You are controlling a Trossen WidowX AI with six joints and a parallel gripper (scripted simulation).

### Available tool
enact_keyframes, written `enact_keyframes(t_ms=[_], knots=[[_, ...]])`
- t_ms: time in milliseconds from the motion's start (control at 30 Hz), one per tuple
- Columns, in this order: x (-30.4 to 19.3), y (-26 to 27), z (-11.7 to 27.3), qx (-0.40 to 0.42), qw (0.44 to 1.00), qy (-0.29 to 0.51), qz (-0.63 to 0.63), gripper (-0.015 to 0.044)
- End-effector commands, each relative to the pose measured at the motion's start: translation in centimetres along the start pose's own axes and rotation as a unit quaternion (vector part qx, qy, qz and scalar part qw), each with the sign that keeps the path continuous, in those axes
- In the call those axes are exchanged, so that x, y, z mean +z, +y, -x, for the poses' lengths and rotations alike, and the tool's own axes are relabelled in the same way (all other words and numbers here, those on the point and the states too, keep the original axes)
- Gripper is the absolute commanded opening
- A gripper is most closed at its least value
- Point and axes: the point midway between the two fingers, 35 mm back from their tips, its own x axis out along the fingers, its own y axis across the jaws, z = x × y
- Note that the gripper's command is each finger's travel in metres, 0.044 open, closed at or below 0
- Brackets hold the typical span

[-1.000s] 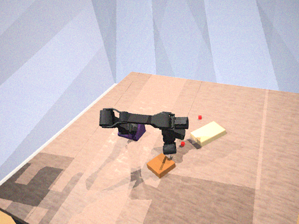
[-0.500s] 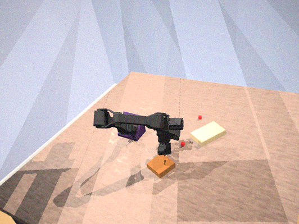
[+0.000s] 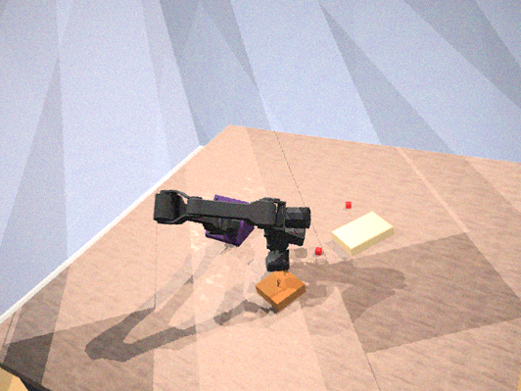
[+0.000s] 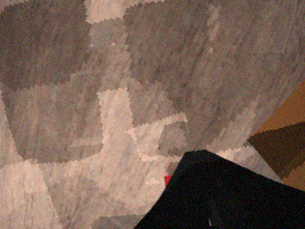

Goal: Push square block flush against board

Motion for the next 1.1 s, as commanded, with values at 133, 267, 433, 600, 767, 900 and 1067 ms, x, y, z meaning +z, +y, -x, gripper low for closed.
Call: enact_keyframes(t_ms=[133,267,433,600,767,900,1067], knots=[[-1.35,0.20,-0.19,-0.001,1.000,0.003,0.004,0.0000],[-1.58,0.24,-0.21,-0.001,1.000,0.004,0.004,0.0000],[-1.58,0.24,-0.21,-0.001,1.000,0.004,0.004,0.0000],[-1.58,0.24,-0.21,-0.001,1.000,0.004,0.004,0.0000],[-1.58,0.24,-0.21,-0.001,1.000,0.004,0.004,0.0000],[-1.58,0.24,-0.21,-0.001,1.000,0.004,0.004,0.0000],[-1.58,0.24,-0.21,-0.001,1.000,0.004,0.004,0.0000]])
